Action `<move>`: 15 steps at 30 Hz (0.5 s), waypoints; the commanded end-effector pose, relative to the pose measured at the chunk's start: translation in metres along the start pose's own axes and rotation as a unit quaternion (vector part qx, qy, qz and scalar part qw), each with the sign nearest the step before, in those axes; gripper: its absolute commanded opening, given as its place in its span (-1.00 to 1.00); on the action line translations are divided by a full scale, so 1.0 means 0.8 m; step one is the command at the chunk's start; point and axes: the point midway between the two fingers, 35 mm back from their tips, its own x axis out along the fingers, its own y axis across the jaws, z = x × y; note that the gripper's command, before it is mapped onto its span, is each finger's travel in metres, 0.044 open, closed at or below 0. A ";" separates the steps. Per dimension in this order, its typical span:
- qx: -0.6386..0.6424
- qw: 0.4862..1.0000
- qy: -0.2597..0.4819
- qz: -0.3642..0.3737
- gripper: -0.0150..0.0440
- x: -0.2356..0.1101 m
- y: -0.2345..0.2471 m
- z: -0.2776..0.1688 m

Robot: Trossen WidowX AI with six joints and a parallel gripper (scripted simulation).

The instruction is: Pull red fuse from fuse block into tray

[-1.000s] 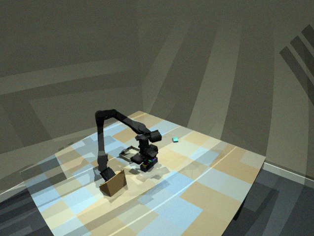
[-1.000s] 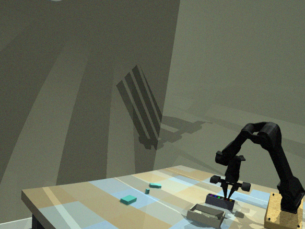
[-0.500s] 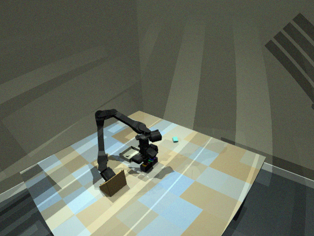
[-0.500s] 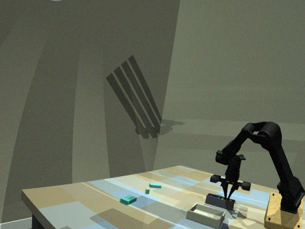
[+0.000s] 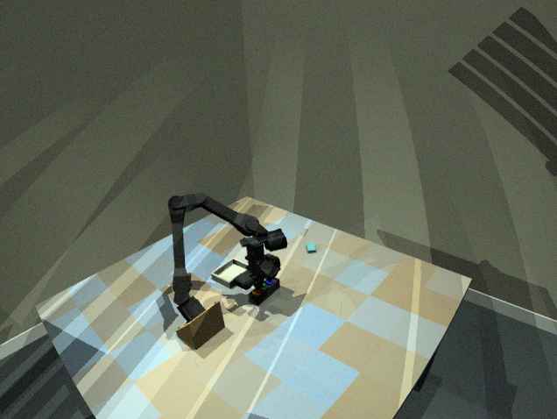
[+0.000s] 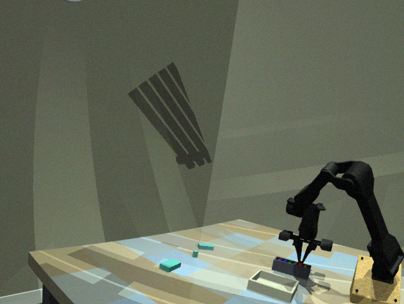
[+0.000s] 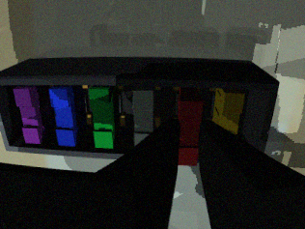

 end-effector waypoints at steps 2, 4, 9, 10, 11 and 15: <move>-0.003 1.000 -0.004 0.001 -0.49 -0.006 0.001 0.001; -0.003 1.000 -0.004 0.001 -0.49 -0.007 0.001 0.001; -0.003 1.000 -0.004 0.001 -0.49 -0.010 0.001 0.001; -0.003 1.000 -0.004 0.001 -0.49 -0.011 0.001 0.001; -0.003 1.000 -0.004 0.001 -0.49 -0.012 0.001 0.001; -0.002 1.000 -0.004 0.001 -0.49 -0.014 0.001 0.001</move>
